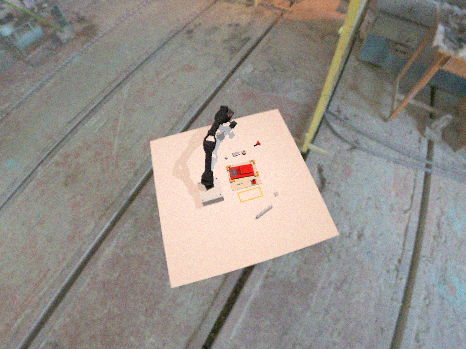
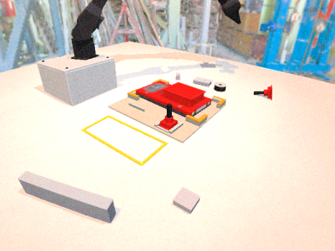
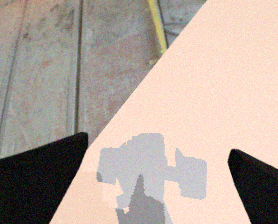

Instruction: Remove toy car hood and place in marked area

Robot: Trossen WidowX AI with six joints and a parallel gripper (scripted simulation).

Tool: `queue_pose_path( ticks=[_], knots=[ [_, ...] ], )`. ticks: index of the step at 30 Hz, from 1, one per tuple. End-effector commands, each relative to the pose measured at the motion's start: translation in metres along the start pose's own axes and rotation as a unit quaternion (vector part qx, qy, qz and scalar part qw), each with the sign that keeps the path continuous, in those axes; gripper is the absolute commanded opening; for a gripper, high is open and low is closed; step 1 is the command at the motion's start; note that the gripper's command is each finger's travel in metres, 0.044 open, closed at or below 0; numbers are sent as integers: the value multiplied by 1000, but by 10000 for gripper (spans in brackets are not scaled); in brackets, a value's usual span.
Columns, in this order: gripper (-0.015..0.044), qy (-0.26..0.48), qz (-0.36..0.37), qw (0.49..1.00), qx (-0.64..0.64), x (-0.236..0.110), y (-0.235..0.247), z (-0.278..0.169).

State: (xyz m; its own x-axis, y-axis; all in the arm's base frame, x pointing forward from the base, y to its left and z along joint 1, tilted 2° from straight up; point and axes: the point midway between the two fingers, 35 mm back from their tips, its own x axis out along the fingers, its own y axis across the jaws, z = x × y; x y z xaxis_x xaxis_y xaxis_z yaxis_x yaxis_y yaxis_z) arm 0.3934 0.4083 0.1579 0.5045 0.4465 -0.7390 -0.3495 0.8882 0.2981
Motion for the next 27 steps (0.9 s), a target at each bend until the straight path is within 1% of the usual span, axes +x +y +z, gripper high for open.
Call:
queue_pose_path(
  ticks=[1,7,13,21,27],
  knots=[
    [440,21,-33,999,14,-1,-46,0],
    [440,59,-88,993,46,-6,-123,-8],
    [440,103,-137,982,85,-20,-196,-28],
    [440,166,-191,956,148,-51,-285,-67],
    [440,217,-219,929,203,-83,-341,-108]
  ],
)
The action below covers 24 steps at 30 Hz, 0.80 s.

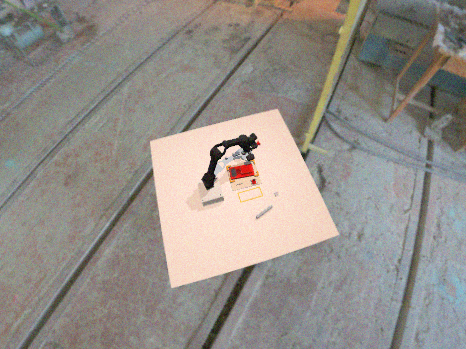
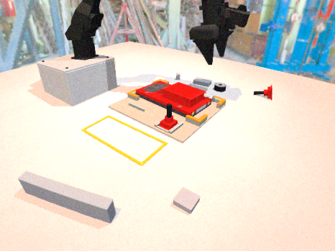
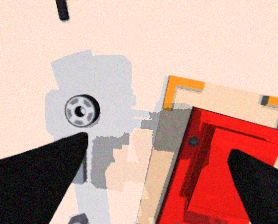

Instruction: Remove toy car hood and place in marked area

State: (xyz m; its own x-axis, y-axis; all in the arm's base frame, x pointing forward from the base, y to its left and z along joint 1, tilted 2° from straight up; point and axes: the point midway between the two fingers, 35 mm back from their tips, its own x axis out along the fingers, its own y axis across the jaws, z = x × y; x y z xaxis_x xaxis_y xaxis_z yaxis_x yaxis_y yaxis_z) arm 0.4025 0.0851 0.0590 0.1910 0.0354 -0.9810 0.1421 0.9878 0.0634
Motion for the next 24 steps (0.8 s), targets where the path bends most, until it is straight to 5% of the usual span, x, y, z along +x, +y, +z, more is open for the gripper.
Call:
queue_pose_path(
  ticks=[1,6,24],
  knots=[
    [440,40,-14,999,31,3,-42,-18],
    [440,88,-28,993,72,6,-88,-45],
    [440,89,-28,993,74,15,-89,-47]
  ],
)
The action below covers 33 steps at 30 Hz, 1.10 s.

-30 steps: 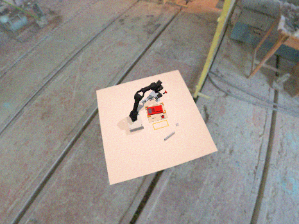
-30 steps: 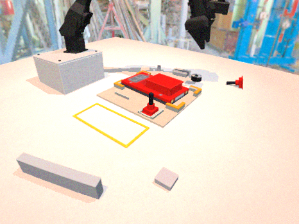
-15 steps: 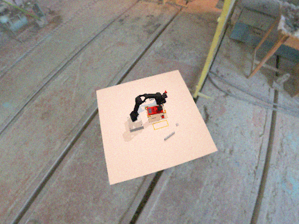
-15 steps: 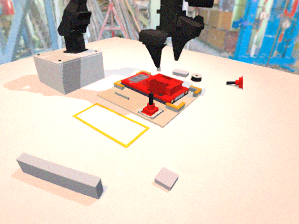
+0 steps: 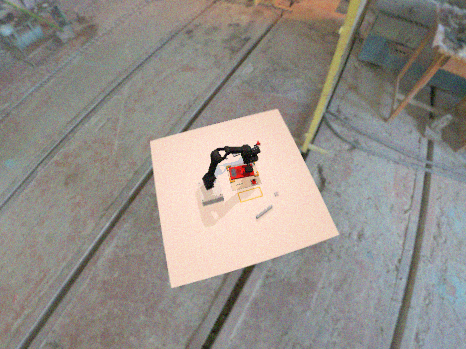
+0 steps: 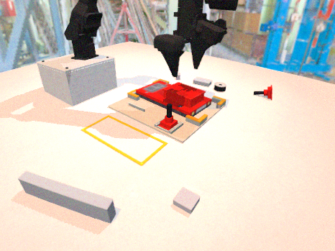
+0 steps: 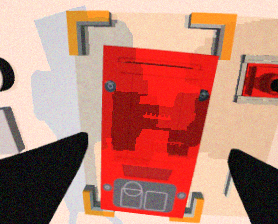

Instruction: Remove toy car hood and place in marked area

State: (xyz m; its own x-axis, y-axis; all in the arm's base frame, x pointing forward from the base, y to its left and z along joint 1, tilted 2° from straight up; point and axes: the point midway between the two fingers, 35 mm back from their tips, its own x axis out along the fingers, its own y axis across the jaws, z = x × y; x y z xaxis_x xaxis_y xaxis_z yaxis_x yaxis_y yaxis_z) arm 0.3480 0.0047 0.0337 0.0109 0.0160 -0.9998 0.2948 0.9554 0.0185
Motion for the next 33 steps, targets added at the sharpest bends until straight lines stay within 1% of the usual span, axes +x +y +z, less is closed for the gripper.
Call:
queue_pose_path(
  ticks=[1,33],
  knots=[
    [440,3,1,1000,-2,4,0,-1],
    [440,4,2,1000,-2,27,1,-1]
  ],
)
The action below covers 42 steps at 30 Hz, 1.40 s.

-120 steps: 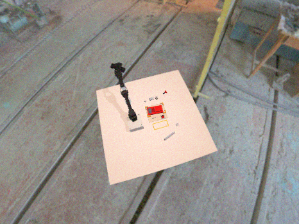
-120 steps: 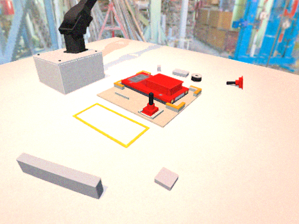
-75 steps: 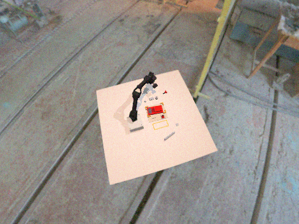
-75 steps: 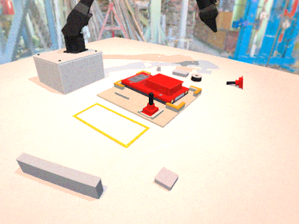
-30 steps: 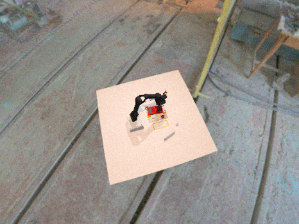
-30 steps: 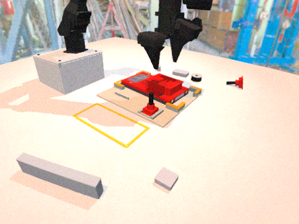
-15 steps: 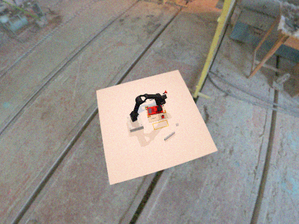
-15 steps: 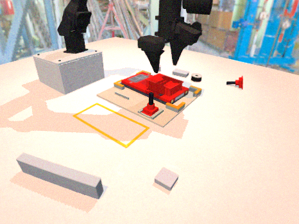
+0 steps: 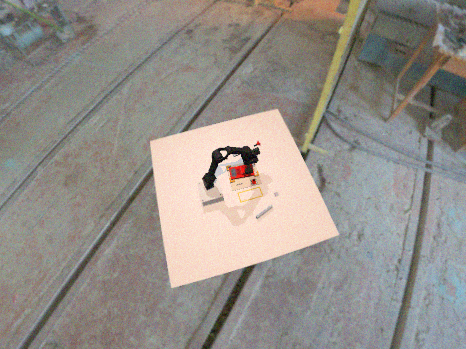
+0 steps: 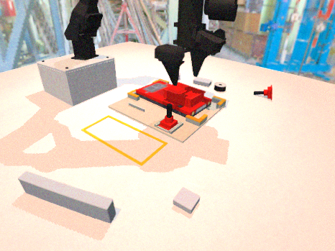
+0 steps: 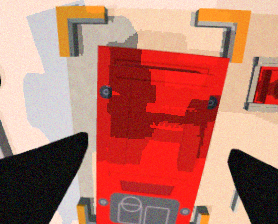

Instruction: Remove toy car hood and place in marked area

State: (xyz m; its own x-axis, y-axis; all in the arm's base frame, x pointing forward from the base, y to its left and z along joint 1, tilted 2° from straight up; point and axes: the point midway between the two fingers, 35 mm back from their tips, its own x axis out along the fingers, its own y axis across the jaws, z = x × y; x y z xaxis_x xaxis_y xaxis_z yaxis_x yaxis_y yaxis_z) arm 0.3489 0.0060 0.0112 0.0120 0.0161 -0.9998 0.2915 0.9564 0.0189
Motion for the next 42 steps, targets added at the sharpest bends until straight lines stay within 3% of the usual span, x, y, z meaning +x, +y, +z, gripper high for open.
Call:
queue_pose_path(
  ticks=[1,42],
  knots=[
    [440,4,1,1000,0,5,0,-2],
    [440,4,1,1000,0,29,1,-4]
  ],
)
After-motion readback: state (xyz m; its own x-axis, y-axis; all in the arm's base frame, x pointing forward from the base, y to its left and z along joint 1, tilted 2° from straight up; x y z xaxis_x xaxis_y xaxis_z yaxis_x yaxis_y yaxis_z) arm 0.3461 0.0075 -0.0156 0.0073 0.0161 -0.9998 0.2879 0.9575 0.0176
